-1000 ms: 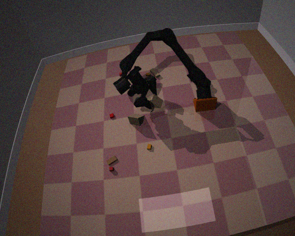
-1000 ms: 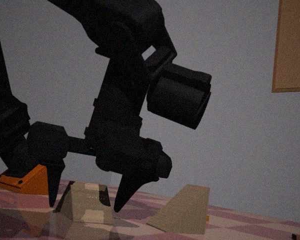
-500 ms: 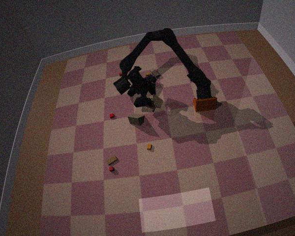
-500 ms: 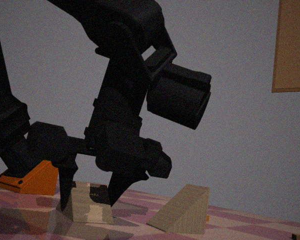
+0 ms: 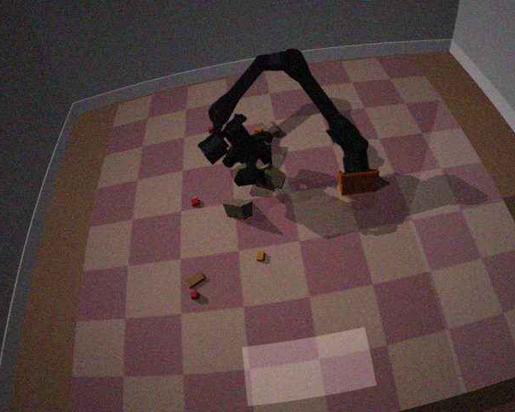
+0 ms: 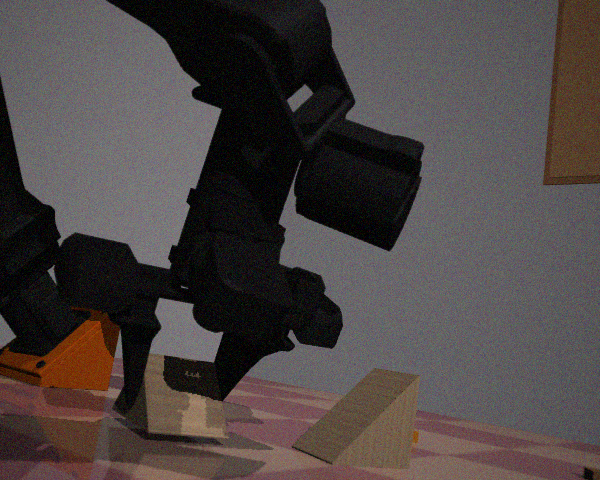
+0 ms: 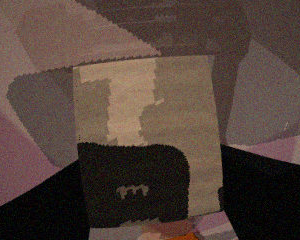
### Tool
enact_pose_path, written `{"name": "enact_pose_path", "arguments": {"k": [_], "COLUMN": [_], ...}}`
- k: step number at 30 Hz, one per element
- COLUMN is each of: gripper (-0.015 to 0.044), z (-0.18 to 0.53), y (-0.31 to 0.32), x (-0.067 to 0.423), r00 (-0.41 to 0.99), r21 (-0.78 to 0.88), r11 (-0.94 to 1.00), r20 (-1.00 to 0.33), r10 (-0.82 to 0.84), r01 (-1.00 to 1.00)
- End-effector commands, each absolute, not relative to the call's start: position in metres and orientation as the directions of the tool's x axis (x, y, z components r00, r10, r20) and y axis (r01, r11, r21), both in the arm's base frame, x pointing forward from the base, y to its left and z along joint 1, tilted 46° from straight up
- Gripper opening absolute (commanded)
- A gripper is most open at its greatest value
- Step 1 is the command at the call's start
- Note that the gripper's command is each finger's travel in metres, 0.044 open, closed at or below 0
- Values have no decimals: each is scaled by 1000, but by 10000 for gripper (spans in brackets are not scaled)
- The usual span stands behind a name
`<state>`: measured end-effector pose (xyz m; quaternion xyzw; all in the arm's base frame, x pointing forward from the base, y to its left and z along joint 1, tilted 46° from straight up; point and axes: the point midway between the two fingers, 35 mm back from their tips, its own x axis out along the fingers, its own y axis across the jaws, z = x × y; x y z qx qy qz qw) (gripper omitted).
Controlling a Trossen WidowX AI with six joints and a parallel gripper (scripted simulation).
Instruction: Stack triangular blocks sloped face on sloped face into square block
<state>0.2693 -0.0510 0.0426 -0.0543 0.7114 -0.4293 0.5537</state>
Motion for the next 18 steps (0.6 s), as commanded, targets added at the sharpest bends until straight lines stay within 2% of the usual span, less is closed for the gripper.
{"name": "enact_pose_path", "arguments": {"k": [1,18], "gripper": [0,0], "z": [55,108], "y": [-37,17], "x": [274,270], "r00": [-351,-275], "r21": [-651,-603], "r11": [637,681], "r20": [-759,-797], "r10": [-548,-538], "r01": [412,415]}}
